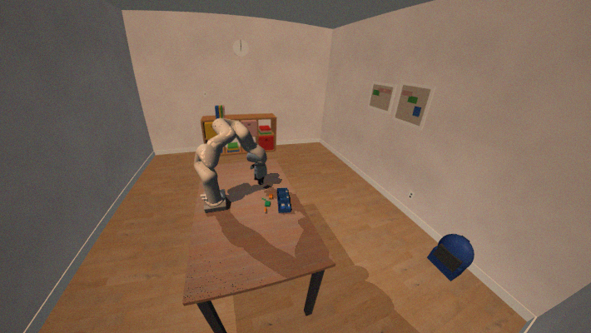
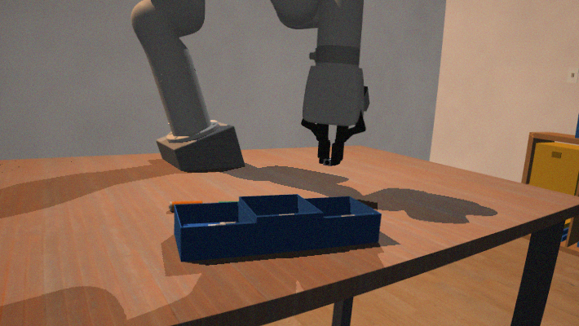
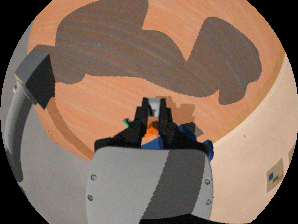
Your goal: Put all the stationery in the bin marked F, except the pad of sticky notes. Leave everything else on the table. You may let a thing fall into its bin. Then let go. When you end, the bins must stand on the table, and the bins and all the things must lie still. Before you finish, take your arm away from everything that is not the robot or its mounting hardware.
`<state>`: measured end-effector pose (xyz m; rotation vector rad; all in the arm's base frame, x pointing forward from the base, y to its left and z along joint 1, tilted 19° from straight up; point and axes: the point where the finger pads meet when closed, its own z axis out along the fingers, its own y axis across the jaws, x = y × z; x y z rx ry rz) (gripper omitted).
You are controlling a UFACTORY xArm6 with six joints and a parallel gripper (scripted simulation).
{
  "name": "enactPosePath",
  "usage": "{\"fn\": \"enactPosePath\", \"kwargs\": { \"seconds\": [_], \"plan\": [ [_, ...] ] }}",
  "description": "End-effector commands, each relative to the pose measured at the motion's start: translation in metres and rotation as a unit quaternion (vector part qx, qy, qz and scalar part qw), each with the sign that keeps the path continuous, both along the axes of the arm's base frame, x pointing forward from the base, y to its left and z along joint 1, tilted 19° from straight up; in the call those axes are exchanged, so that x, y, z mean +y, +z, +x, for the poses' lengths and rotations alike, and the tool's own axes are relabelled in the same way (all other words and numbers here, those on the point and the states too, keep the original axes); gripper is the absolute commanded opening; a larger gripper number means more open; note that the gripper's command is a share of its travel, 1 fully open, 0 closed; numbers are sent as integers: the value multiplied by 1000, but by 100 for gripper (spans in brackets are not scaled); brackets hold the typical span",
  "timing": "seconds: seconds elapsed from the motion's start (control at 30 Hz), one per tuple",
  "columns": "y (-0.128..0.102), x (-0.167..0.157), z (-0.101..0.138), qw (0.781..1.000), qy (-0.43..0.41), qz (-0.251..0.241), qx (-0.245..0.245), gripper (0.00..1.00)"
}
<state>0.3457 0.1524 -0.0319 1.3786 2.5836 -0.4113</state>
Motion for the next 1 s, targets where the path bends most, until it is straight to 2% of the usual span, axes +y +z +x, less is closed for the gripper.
{"fn": "enactPosePath", "kwargs": {
  "seconds": [0.0,0.43,0.97],
  "plan": [
    [1,1,1,1000,0,1,-1,0],
    [8,3,0,1000,0,1,-1,0],
    [33,-68,38,1000,0,0,-1,0]
  ]
}}
